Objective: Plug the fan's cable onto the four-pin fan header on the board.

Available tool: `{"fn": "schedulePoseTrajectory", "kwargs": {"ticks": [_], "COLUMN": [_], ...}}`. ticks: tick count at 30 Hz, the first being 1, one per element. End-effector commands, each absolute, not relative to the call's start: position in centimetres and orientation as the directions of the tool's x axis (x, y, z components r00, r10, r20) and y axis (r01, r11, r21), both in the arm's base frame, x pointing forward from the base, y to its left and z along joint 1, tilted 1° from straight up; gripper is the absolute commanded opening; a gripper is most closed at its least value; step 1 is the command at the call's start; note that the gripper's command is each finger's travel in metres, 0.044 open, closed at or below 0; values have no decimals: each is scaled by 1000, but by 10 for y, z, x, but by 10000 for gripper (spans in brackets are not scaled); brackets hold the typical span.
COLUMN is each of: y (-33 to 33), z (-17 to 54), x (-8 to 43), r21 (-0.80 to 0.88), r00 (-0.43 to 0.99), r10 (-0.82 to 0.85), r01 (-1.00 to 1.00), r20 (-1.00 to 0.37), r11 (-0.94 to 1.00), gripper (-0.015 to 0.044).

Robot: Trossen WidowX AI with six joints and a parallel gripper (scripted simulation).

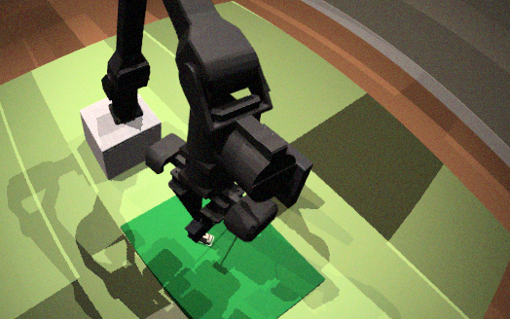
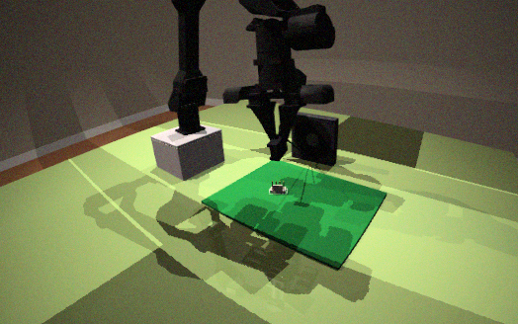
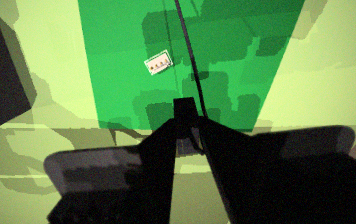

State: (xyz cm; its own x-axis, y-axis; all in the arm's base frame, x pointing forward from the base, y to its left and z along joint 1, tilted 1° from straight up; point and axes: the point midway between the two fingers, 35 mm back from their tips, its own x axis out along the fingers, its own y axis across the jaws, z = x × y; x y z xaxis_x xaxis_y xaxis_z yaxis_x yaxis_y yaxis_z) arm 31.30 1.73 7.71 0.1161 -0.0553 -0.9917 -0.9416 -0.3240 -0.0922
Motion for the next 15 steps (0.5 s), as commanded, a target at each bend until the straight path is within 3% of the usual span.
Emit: {"fn": "schedulePoseTrajectory", "kwargs": {"ticks": [1,15], "y": [14,16], "z": [81,80], "x": [323,350], "r21": [-105,-62], "r00": [119,60], "r10": [-57,-15], "r01": [-973,-961], "r20": [-991,-998], "r11": [-206,270], "gripper": [0,0]}}
